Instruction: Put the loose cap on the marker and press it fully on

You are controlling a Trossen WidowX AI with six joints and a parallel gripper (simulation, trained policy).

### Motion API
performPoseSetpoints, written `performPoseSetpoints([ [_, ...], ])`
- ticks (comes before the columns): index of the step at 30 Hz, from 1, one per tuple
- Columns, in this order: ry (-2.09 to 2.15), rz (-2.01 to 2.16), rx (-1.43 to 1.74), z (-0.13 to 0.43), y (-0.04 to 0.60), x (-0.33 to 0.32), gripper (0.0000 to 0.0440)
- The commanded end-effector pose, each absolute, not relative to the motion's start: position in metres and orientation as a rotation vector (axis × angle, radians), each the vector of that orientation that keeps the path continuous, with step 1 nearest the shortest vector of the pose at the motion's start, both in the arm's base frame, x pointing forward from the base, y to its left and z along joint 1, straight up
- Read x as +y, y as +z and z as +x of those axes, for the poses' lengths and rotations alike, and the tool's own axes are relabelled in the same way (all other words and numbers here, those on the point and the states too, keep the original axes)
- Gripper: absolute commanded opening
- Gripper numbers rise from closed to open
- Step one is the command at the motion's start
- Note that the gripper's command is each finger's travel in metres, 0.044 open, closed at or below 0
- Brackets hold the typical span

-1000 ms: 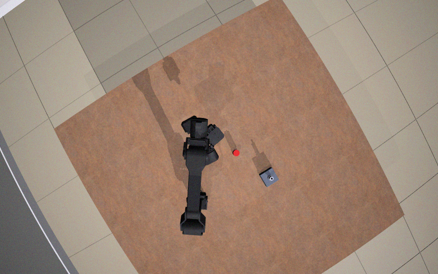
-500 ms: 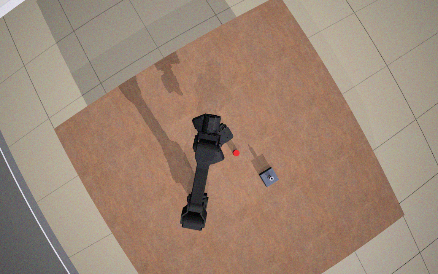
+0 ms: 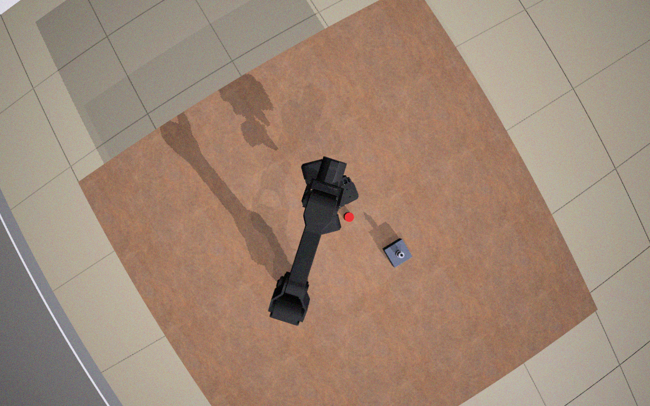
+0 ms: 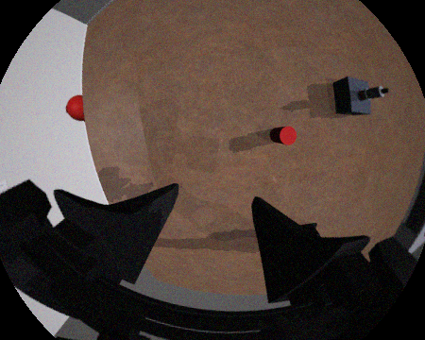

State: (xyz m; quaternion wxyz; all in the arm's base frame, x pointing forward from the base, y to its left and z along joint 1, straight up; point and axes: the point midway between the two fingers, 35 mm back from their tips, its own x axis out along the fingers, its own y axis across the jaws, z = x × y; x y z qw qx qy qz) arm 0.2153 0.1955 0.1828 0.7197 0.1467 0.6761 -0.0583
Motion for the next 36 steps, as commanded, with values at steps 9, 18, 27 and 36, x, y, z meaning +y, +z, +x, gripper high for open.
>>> performPoseSetpoints([
  [9, -0.226, 0.35, 1.528, 0.236, 0.173, 0.176, 0.0322],
  [18, -0.293, 0.363, 1.55, 0.249, 0.163, 0.161, 0.032],
  [27, -0.352, 0.373, 1.57, 0.261, 0.153, 0.145, 0.0317],
  [36, -0.4, 0.38, 1.593, 0.271, 0.143, 0.131, 0.0313],
])
